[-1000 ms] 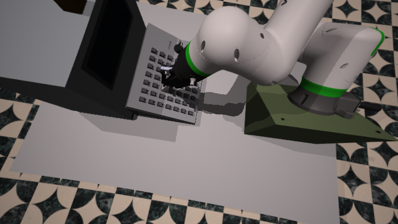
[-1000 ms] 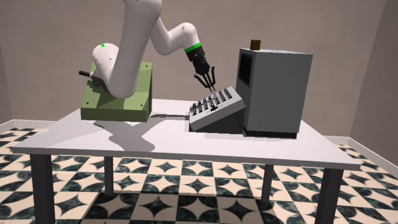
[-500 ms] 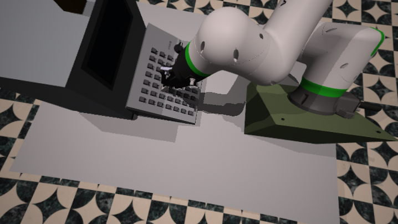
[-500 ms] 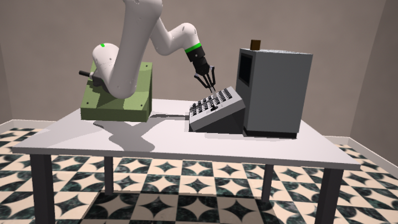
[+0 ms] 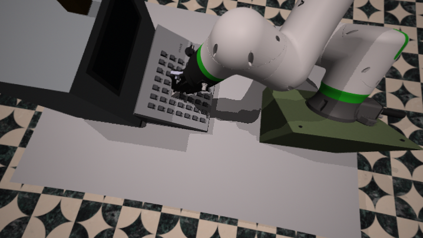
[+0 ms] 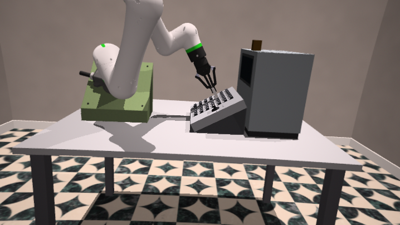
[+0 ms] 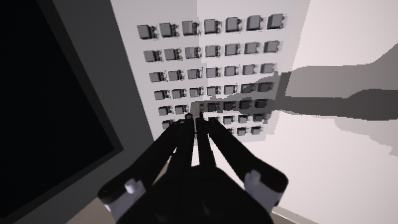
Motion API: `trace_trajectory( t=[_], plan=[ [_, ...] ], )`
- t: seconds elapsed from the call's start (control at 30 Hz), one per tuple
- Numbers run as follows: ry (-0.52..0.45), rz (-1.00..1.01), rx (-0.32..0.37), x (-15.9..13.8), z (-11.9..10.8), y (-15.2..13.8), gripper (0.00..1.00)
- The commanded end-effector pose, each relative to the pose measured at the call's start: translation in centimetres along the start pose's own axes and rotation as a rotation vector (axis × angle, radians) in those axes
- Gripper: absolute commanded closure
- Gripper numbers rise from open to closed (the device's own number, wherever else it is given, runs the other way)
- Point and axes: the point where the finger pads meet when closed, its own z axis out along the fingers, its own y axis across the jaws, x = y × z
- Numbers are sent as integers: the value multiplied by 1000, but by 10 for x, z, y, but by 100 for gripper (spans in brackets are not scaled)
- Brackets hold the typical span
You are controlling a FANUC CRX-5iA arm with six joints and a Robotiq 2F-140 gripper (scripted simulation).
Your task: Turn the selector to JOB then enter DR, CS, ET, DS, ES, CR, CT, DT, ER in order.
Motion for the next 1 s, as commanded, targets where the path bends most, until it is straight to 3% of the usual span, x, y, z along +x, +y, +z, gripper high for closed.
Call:
trace_trajectory(
  t=[0.0,0.6,0.97],
  plan=[
    [0,0,0,0,0,0,100],
    [0,0,0,0,-11,0,100],
    [0,0,0,0,-30,0,100]
  ],
)
